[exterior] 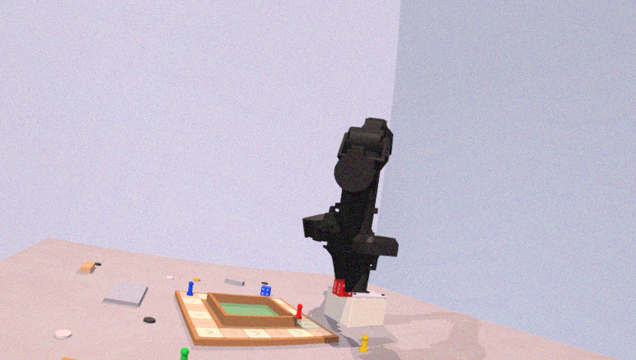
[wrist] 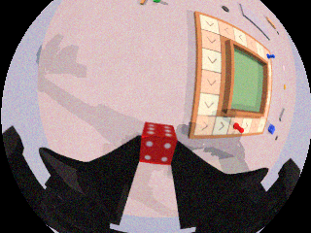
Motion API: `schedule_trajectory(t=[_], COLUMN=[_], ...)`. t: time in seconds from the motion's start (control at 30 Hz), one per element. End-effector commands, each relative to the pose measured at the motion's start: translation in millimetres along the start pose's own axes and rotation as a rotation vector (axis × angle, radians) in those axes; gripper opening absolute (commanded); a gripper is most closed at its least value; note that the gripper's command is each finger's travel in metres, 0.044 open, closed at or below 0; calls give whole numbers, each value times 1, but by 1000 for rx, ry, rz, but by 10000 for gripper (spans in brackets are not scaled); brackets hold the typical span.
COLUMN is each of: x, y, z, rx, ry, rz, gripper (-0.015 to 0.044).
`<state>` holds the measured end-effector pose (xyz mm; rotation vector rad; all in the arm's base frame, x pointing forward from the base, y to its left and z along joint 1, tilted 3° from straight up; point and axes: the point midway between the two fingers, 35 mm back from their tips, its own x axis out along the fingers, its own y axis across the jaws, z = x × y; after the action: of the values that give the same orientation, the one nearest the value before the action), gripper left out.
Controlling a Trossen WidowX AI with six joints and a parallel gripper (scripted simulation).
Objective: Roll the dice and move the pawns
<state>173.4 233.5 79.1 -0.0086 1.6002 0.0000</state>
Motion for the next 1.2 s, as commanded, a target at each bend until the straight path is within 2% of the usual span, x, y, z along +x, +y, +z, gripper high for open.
schedule_trajectory(t=[0.0,0.6,1.17], x=[0,13,28], y=[-9,-83,-162], z=[10,66,95], rx=[4,13,-50], ry=[-6,-19,-17], rz=[-2,-9,-15], gripper=[0,0,0])
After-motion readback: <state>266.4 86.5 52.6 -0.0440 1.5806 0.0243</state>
